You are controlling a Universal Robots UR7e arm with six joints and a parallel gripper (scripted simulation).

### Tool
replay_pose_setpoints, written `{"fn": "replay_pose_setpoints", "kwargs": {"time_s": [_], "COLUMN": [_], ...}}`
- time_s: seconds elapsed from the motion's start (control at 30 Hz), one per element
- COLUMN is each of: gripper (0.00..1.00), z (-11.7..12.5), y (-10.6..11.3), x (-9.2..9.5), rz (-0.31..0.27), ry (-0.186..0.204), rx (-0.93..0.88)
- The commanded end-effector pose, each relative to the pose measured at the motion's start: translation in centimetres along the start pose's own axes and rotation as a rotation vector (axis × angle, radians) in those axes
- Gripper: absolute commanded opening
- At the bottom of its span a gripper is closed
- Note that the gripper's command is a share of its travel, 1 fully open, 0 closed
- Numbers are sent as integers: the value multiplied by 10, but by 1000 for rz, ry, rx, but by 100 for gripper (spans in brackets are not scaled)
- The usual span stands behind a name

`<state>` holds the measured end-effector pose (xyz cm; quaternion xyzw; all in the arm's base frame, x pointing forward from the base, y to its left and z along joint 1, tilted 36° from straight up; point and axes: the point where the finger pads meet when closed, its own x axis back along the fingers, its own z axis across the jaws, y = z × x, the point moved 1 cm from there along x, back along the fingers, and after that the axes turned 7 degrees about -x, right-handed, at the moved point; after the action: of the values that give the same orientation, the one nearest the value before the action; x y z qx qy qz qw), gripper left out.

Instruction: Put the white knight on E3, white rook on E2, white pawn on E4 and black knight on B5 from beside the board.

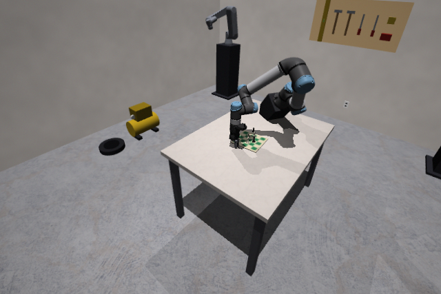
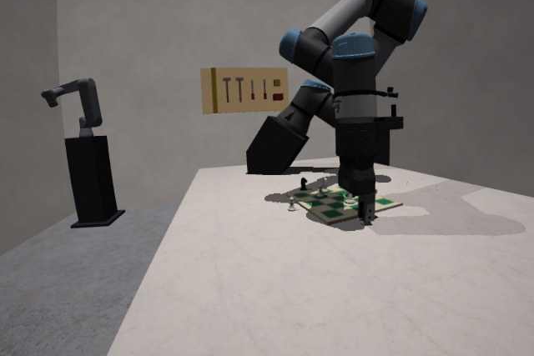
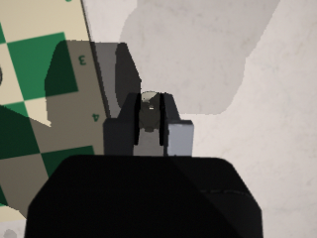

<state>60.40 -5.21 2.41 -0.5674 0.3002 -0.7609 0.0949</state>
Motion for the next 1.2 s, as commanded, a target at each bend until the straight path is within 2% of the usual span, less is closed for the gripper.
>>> {"fn": "replay_pose_setpoints", "kwargs": {"time_s": [0.0, 0.83, 1.0, 1.17], "gripper": [0, 0, 0, 0], "z": [0, 0, 0, 0], "y": [0, 0, 0, 0], "x": [1, 2, 18, 51], "rz": [0, 0, 0, 0], "ry": [1, 1, 1, 1], "rx": [0, 0, 0, 0]}}
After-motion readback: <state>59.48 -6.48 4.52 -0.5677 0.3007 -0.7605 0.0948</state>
